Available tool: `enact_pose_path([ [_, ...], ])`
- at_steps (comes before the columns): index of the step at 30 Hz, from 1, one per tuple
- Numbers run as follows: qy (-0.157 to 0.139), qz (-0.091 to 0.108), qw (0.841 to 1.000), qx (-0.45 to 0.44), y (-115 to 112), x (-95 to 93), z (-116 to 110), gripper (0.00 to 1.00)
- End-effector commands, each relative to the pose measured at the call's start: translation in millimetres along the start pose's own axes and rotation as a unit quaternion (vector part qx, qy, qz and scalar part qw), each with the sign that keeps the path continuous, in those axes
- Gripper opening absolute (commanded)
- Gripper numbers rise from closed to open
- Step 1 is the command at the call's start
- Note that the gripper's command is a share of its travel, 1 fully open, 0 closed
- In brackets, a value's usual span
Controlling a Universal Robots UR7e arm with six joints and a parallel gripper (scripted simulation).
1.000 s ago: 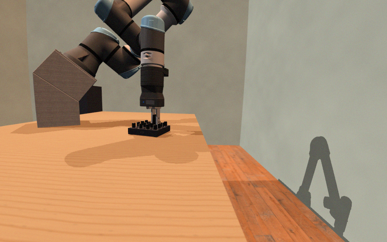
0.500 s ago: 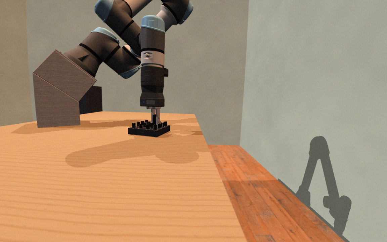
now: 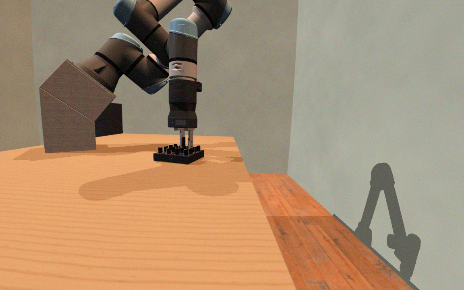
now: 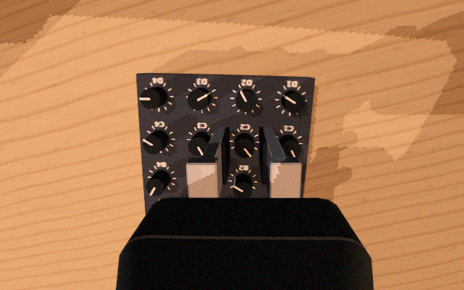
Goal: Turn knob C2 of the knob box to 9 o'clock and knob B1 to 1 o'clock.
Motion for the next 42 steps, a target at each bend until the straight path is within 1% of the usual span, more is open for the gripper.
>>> enact_pose_path([
  [1, 0.0, 0.0, 1.0, 0.0, 0, 0.3, 0, 0.46],
  [21, 0.0, 0.0, 1.0, 0.0, 0, 1.6, 0, 0.46],
  [25, 0.0, 0.0, 1.0, 0.0, 0, 8.2, 0, 0.46],
  [27, 0.0, 0.0, 1.0, 0.0, 0, 8.2, 0, 0.46],
  [37, 0.0, 0.0, 1.0, 0.0, 0, 34.3, 0, 0.46],
  [42, 0.0, 0.0, 1.0, 0.0, 0, 38.3, 0, 0.46],
])
Point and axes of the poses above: the point where the finger pads meet when closed, its own x axis back along the fingers, its own y axis across the jaws, z = x × y, the point moved 1 cm from there along x, back along the fingers, and after that the axes turned 2 degrees about -x, right-handed, at the moved point
